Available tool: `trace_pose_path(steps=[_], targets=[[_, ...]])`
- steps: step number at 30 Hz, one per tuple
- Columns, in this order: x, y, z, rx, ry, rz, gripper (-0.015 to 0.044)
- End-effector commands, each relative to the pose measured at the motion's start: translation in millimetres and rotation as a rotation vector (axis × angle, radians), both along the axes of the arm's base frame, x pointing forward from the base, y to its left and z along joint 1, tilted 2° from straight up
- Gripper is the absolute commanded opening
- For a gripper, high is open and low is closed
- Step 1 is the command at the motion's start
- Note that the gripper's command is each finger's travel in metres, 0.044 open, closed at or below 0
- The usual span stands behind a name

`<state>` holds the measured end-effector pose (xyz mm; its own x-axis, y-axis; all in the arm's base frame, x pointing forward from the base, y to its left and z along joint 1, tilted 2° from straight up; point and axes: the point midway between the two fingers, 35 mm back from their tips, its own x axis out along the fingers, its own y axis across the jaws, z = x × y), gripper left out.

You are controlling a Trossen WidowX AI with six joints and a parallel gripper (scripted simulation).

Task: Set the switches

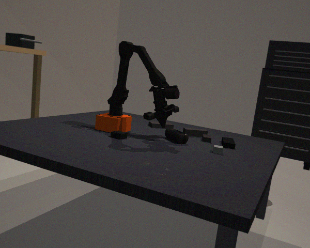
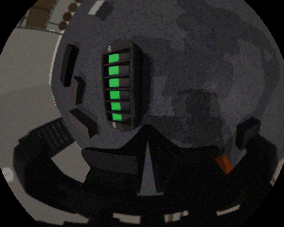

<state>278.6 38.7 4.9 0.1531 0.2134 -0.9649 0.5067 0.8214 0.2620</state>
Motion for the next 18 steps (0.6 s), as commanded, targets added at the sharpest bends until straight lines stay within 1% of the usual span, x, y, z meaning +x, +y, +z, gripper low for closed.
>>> trace_pose_path(steps=[1,18], targets=[[0.9,2.5,1.9,0.005,-0.002,0.004,0.0000],[2.3,1.8,-24.7,0.005,-0.002,-0.008,0.0000]])
